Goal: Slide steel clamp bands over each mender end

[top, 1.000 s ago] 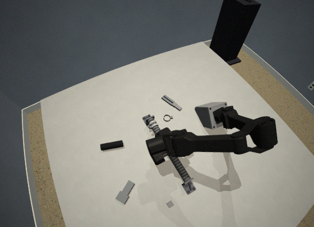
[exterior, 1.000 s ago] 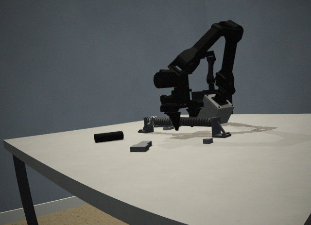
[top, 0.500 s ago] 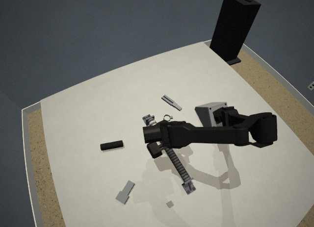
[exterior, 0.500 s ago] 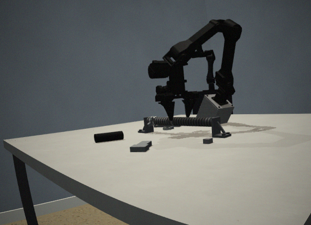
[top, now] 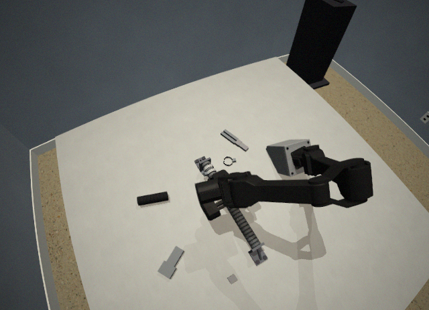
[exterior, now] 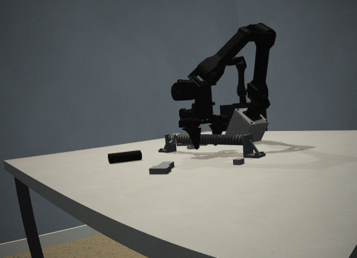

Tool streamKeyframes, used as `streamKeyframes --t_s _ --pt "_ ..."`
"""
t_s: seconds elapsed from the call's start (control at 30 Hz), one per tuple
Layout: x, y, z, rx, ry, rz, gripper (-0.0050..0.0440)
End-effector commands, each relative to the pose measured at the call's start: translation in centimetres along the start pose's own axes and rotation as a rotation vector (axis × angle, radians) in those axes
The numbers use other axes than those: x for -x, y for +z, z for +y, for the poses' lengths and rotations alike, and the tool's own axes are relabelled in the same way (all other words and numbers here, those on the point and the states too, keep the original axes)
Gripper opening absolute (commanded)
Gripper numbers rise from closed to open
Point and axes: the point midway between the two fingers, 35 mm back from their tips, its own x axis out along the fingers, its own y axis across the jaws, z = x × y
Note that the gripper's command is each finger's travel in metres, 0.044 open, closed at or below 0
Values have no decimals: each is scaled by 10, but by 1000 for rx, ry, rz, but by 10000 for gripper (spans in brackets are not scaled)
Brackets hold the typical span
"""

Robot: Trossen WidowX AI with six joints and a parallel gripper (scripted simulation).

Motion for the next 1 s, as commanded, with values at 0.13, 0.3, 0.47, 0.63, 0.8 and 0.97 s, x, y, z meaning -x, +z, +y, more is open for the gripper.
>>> streamKeyframes --t_s 0.13,0.3,0.47,0.63,0.8,0.97 --pt "-8 1 -2 -9 -5 4 440" --pt "-8 1 -2 -9 -5 4 392" --pt "-8 1 -2 -9 -5 4 272" --pt "-8 1 -2 -9 -5 4 200" --pt "-8 1 -2 -9 -5 4 180" --pt "-8 1 -2 -9 -5 4 150"
